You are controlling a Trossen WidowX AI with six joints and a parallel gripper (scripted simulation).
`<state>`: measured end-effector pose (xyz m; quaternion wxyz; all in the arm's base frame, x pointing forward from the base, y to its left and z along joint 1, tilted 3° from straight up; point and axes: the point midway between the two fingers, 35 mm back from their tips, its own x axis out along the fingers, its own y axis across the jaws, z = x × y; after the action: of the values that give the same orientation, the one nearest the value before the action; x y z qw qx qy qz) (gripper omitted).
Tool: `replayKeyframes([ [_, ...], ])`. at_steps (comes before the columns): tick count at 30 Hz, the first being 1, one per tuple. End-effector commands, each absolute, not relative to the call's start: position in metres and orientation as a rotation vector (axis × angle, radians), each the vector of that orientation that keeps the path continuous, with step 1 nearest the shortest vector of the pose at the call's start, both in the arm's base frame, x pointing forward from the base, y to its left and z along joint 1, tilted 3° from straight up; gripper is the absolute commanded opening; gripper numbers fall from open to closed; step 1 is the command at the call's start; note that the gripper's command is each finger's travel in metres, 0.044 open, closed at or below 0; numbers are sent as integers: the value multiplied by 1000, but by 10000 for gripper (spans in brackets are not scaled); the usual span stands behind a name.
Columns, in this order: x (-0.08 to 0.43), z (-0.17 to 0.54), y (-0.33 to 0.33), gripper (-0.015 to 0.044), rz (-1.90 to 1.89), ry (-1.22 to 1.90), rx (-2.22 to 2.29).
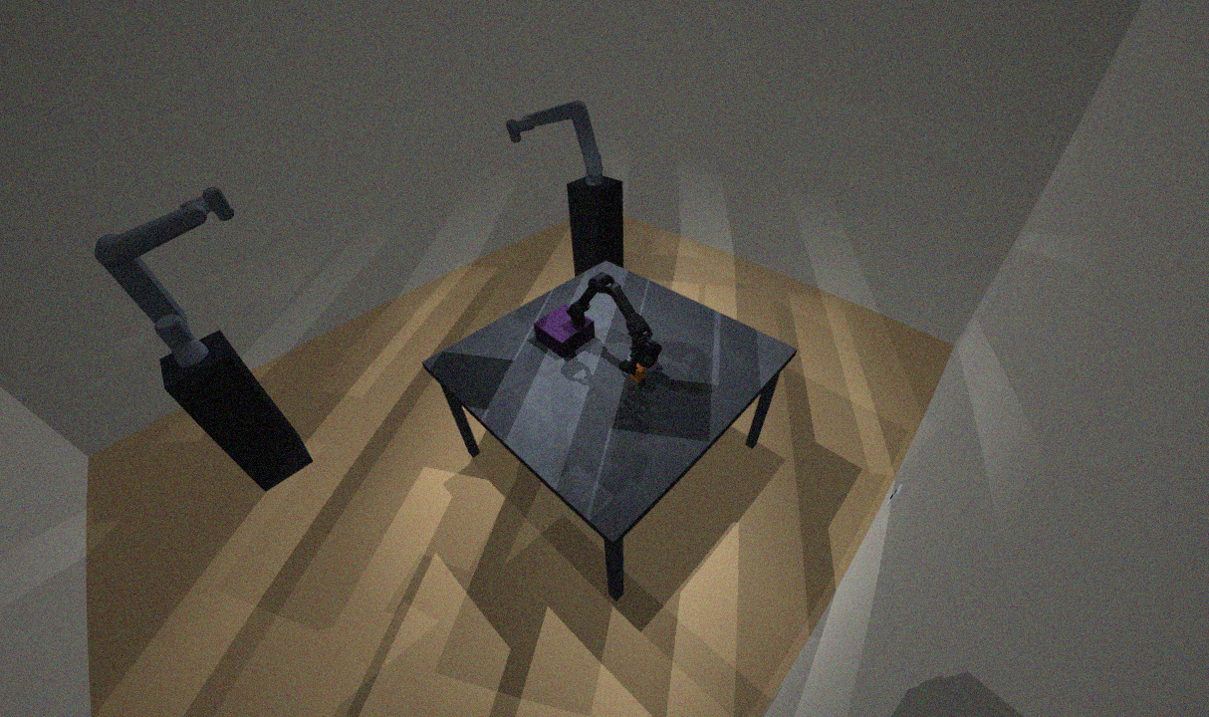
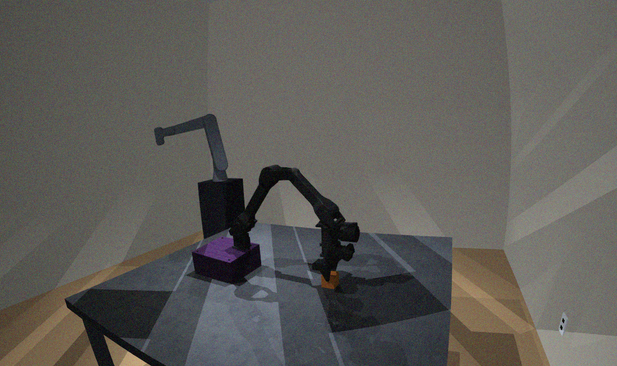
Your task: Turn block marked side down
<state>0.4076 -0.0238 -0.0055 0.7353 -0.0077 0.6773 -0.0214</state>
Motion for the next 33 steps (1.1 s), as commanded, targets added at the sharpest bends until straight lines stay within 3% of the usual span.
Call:
replayKeyframes([
  [1, 407, -1, -24, 51, -47, 1488, -22],
  [3, 406, 13, -23, 0, -47, 1488, -22],
  [33, 409, 14, -24, 0, -44, 1193, -21],
])
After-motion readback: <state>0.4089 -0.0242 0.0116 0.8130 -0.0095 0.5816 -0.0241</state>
